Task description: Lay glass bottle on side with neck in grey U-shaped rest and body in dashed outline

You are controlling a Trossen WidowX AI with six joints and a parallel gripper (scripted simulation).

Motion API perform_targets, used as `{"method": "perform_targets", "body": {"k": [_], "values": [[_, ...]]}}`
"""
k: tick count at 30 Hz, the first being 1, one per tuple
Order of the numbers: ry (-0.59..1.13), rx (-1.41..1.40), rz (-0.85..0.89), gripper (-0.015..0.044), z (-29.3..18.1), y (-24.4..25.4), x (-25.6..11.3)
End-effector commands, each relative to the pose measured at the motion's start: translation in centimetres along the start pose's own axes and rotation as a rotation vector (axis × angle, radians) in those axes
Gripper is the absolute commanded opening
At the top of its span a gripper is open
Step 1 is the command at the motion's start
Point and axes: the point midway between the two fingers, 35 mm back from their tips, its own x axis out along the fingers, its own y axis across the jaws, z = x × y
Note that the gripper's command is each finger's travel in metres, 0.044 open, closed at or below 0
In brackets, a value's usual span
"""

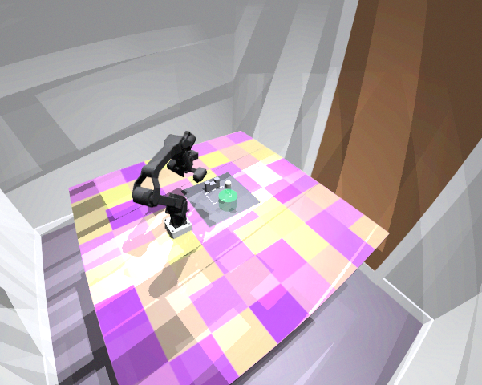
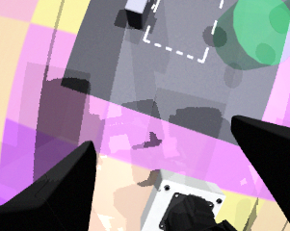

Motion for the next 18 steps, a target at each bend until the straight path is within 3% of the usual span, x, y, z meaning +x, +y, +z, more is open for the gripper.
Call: {"method": "perform_targets", "body": {"k": [1,5,18], "values": [[-0.001,0.017,-0.002,0.0426,0.1,-0.1,0.0],[-0.021,0.251,-0.02,0.044,1.5,-1.4,0.2],[-0.214,1.567,-0.074,0.044,6.7,-13.5,0.2]]}}
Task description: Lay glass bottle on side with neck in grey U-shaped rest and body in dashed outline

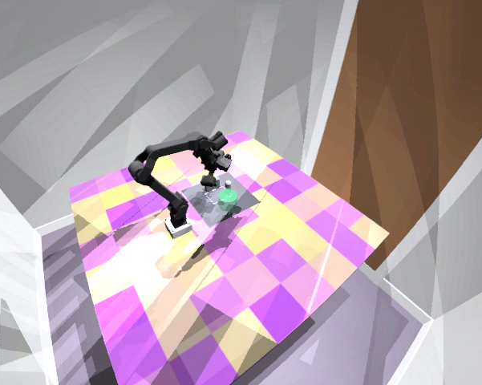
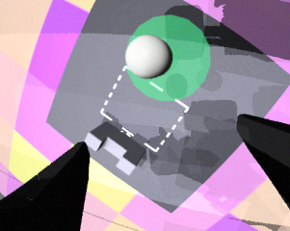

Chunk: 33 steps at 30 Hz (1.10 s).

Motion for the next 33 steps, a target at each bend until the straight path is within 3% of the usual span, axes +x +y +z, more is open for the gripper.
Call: {"method": "perform_targets", "body": {"k": [1,5,9,18,33], "values": [[-0.046,0.318,0.007,0.044,3.7,-0.4,0.4],[-0.099,0.641,0.025,0.044,7.5,-1.5,0.7],[-0.084,0.661,-0.018,0.044,7.8,-1.6,1.1],[0.039,0.668,-0.379,0.044,7.9,-1.8,4.5],[0.044,0.667,-0.387,0.044,6.9,-0.9,4.7]]}}
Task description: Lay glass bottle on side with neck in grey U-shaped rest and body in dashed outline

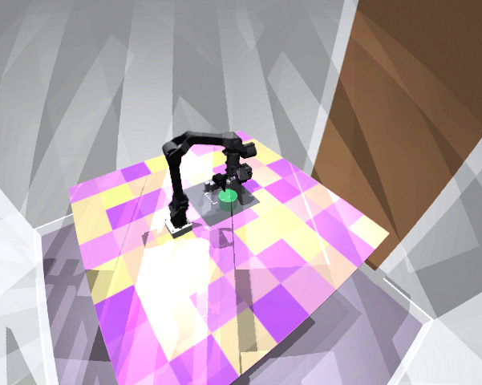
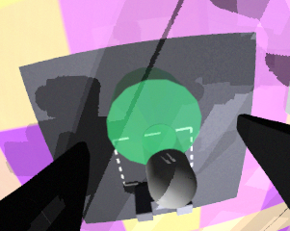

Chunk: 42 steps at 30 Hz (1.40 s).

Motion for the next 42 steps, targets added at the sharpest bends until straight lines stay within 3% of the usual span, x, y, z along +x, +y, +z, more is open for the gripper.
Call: {"method": "perform_targets", "body": {"k": [1,21,32,42], "values": [[-0.002,0.003,-0.006,0.044,-0.5,0.0,0.0],[0.001,0.004,-0.005,0.044,-3.5,-0.1,0.0],[0.001,0.004,-0.005,0.0151,-3.5,-0.1,0.0],[0.001,0.004,-0.005,0.0127,-3.5,-0.1,0.0]]}}
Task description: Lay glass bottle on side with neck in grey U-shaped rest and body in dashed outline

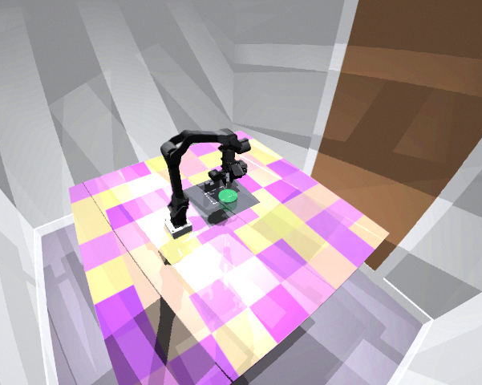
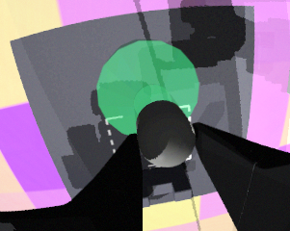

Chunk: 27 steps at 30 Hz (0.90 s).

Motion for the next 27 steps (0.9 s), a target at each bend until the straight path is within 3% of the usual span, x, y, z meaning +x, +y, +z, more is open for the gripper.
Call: {"method": "perform_targets", "body": {"k": [1,27], "values": [[-0.003,0.004,0.0,0.0127,0.0,0.0,0.1],[-0.02,0.004,0.0,0.0127,-1.6,0.0,-0.5]]}}
